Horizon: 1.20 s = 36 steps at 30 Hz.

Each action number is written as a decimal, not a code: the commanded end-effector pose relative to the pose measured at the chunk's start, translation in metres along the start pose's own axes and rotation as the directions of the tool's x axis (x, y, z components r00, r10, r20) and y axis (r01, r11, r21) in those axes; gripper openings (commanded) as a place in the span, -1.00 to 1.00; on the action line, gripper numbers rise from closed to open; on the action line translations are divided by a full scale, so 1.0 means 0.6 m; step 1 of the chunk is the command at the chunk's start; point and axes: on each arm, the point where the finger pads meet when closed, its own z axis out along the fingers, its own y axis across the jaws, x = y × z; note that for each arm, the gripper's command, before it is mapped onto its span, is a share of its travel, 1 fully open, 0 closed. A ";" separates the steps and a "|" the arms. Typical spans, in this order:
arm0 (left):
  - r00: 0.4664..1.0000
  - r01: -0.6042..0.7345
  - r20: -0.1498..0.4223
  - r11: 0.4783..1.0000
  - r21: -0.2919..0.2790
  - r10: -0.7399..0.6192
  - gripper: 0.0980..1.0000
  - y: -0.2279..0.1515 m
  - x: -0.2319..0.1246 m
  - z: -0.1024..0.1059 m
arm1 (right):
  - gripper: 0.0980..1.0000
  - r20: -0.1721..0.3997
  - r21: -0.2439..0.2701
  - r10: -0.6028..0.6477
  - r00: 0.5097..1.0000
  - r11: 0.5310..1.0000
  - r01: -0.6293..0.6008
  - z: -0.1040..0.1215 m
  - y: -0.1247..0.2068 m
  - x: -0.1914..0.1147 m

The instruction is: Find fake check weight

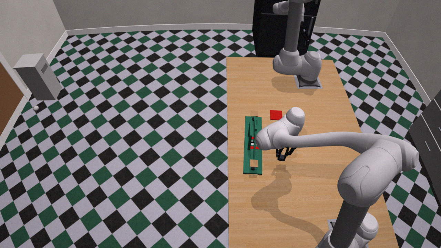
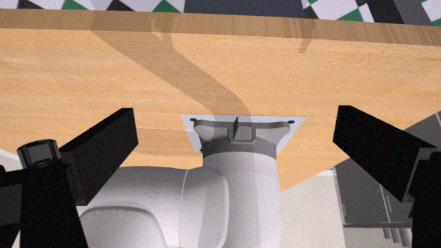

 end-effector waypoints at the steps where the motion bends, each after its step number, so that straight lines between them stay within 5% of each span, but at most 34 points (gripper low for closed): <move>1: 1.000 0.000 -0.001 1.000 0.001 0.000 -0.68 -0.001 0.000 -0.002 | 1.00 -0.001 0.000 0.000 1.000 1.000 0.000 -0.001 0.000 0.000; 19: 0.993 0.114 -0.001 0.993 0.001 -0.114 -0.68 0.000 -0.004 -0.009 | 1.00 -0.001 0.000 0.000 1.000 1.000 0.000 -0.001 0.000 0.000; 24: 0.993 0.118 -0.001 0.993 0.001 -0.118 -0.68 0.002 -0.040 -0.070 | 1.00 -0.001 0.000 0.000 1.000 1.000 0.000 -0.001 0.000 0.000; 36: 0.993 0.118 -0.001 0.993 0.001 -0.118 -0.68 0.005 -0.089 -0.151 | 1.00 -0.001 0.000 0.000 1.000 1.000 0.000 -0.001 0.000 0.000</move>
